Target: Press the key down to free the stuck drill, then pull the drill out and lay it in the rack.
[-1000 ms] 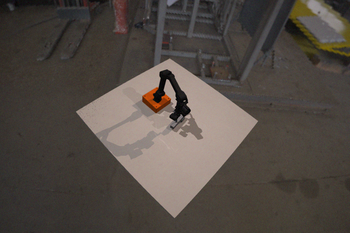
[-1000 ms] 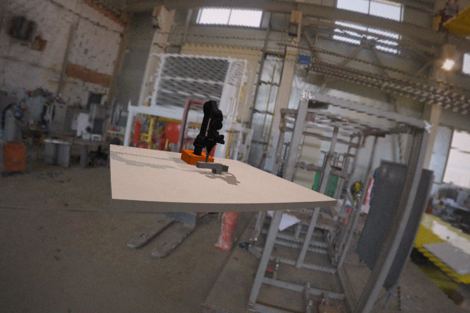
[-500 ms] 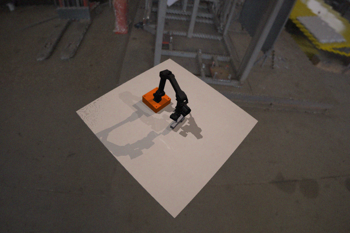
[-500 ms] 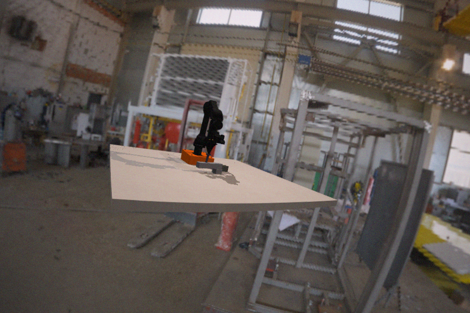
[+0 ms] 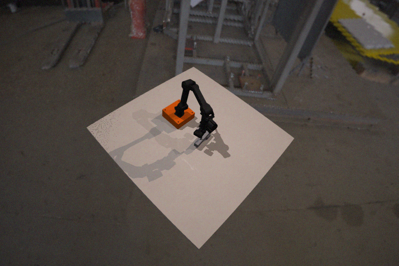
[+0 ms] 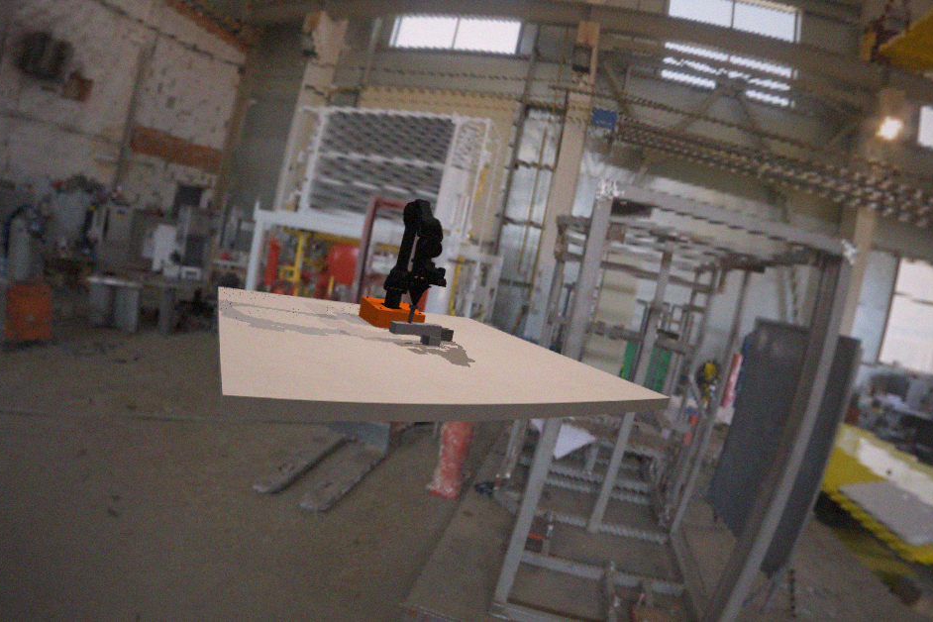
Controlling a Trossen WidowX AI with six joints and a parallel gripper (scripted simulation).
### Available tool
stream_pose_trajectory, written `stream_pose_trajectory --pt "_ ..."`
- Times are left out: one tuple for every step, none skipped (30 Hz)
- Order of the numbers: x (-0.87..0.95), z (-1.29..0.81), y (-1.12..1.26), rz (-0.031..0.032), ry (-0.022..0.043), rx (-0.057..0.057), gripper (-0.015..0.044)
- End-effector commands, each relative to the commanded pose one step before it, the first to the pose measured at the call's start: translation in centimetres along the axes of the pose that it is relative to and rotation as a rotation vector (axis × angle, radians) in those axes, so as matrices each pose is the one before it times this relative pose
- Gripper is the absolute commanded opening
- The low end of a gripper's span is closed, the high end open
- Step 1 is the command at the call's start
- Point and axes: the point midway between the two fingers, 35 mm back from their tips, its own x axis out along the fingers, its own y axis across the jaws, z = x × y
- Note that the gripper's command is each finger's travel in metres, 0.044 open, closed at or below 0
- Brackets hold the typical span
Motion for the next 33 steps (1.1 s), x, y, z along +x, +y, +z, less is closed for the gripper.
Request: stream_pose_trajectory --pt "1.233 -0.698 -0.049 0.00507 0.03015 0.0051 0.0000" --pt "0.045 -0.025 -0.002 0.00000 0.00002 0.0000 0.0000" --pt "0.051 -0.021 -0.001 0.00000 0.00002 0.0000 0.0000" --pt "0.047 -0.016 -0.001 0.00000 0.00001 0.0000 0.0000" --pt "0.044 -0.014 -0.002 0.00000 0.00001 0.0000 0.0000" --pt "0.038 -0.010 -0.001 0.00000 0.00001 0.0000 0.0000" --pt "0.031 -0.006 -0.001 0.00000 0.00001 0.0000 0.0000" --pt "0.036 -0.007 -0.001 0.00000 0.00001 0.0000 0.0000" --pt "0.043 -0.007 -0.001 0.00000 0.00001 0.0000 0.0000" --pt "0.043 -0.007 -0.001 0.00000 0.00001 0.0000 0.0000" --pt "0.049 -0.007 -0.002 0.00000 0.00001 0.0000 0.0000" --pt "0.050 -0.007 -0.002 0.00000 0.00001 0.0000 0.0000" --pt "0.040 -0.006 -0.001 0.00000 0.00001 0.0000 0.0000" --pt "0.040 -0.005 -0.001 0.00000 0.00000 0.0000 0.0000" --pt "0.045 -0.006 -0.002 0.00000 0.00001 0.0000 0.0000" --pt "0.051 -0.006 -0.002 0.00000 0.00001 0.0000 0.0000" --pt "0.055 -0.006 -0.002 0.00000 0.00001 0.0000 0.0000" --pt "0.057 -0.006 -0.002 0.00000 0.00001 0.0000 0.0000" --pt "0.058 -0.006 -0.002 0.00000 0.00001 0.0000 0.0000" --pt "0.058 -0.006 -0.002 0.00000 0.00001 0.0000 0.0000" --pt "0.060 -0.006 -0.002 0.00000 0.00001 0.0000 0.0000" --pt "0.061 -0.005 -0.003 0.00000 0.00001 0.0000 0.0000" --pt "0.063 -0.005 -0.003 0.00000 0.00001 0.0000 0.0000" --pt "0.065 -0.005 -0.003 0.00000 0.00001 0.0000 0.0000" --pt "0.067 -0.005 -0.003 0.00000 0.00001 0.0000 0.0000" --pt "0.070 -0.005 -0.003 0.00000 0.00001 0.0000 0.0000" --pt "0.072 -0.005 -0.003 0.00000 0.00001 0.0000 0.0000" --pt "0.074 -0.005 -0.003 0.00000 0.00001 0.0000 0.0000" --pt "0.077 -0.005 -0.003 0.00000 0.00001 0.0000 0.0000" --pt "0.079 -0.004 -0.003 0.00000 0.00001 0.0000 0.0000" --pt "0.081 -0.004 -0.003 0.00000 0.00000 0.0000 0.0000" --pt "0.084 -0.003 -0.004 0.00000 0.00000 0.0000 0.0000" --pt "0.087 -0.003 -0.004 0.00000 0.00000 0.0000 0.0000"
